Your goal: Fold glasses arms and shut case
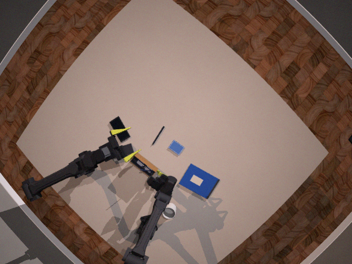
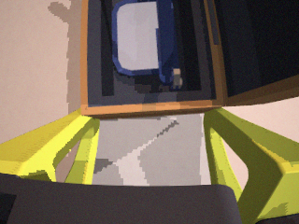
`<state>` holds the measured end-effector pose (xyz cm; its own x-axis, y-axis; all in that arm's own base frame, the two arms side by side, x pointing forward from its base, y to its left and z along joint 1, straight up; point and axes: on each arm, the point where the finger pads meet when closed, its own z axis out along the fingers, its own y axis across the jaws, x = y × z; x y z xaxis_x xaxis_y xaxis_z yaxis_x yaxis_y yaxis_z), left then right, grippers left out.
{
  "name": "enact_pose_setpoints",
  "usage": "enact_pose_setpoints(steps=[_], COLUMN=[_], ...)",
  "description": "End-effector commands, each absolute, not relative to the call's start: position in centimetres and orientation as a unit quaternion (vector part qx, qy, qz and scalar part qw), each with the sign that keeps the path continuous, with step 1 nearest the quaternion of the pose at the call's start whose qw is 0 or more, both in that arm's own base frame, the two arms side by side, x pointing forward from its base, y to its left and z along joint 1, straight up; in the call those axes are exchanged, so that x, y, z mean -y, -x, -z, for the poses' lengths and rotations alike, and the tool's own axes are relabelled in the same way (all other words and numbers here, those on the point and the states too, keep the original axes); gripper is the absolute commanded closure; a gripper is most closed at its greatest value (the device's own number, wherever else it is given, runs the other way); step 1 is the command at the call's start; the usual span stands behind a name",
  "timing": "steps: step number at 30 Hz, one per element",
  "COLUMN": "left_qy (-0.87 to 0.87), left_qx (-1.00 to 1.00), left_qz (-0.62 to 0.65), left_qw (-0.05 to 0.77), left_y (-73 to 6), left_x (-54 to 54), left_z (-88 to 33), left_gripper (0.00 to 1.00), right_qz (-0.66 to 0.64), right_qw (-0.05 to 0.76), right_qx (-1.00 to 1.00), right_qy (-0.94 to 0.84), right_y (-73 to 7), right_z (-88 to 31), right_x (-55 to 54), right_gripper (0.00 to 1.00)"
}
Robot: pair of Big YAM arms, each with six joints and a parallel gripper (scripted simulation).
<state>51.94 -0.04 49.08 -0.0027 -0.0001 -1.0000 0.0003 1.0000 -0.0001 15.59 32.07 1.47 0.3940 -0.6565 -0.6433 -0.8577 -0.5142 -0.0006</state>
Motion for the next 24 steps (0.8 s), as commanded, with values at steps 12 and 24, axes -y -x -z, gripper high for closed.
enact_pose_setpoints(steps=[12, 24], left_qy=[0.006, 0.015], left_qx=[-0.688, -0.732], left_qz=[-0.002, 0.031], left_qw=[0.725, 0.681], left_y=[-51.4, -52.9], left_x=[-0.4, 2.1], left_z=[-52.2, -46.8], left_gripper=[1.0, 1.0], right_qz=[-0.299, -0.298], right_qw=[0.154, 0.157], right_qx=[-0.484, -0.483], right_qy=[0.808, 0.808], right_y=[-16.1, -16.2], right_z=[-1.0, -1.3], right_x=[-31.7, -31.7], right_gripper=[0.43, 0.43])
